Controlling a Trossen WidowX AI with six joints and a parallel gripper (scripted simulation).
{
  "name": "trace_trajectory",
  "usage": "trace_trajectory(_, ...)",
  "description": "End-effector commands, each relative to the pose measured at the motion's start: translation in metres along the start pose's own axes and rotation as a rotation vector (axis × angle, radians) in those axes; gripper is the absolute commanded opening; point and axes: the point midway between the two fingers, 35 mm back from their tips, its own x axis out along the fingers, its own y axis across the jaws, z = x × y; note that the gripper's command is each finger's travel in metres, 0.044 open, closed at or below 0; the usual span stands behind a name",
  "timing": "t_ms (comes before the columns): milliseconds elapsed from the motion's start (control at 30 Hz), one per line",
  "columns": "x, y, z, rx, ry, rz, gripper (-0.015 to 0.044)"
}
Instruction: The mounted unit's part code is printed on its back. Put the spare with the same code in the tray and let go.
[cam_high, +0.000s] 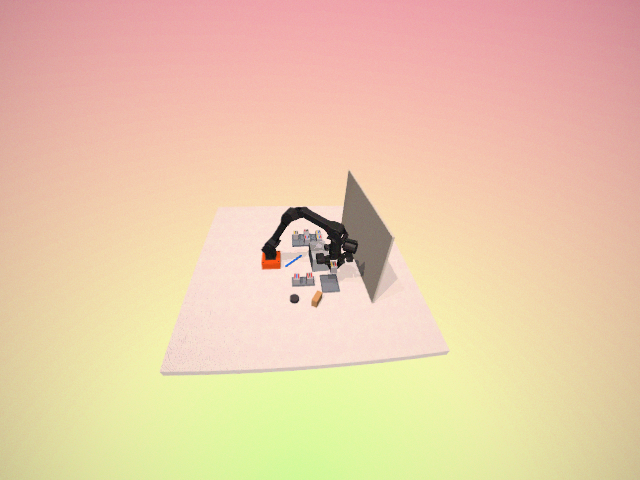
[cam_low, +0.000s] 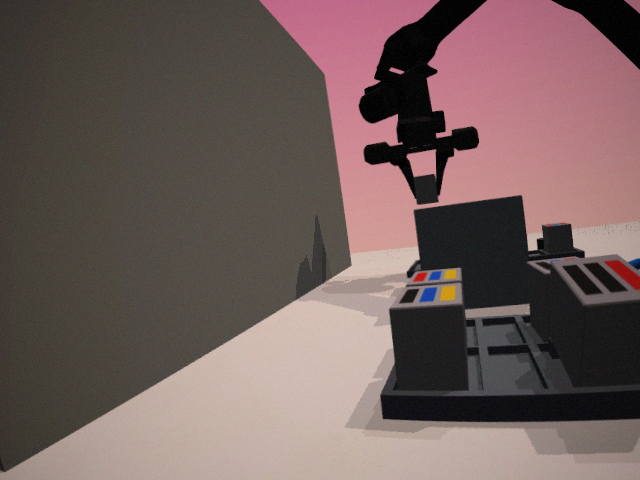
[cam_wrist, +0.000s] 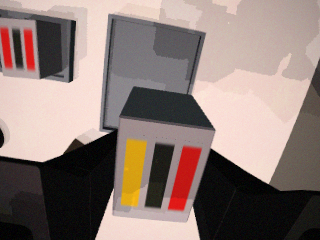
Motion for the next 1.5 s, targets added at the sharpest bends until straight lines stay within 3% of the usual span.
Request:
trace_trajectory(0,0.006,0.001,0.000,-0.006,-0.001,0.009,0.0000)
trace_trajectory(1467,0.041,0.001,0.000,-0.006,-0.001,0.009,0.0000)
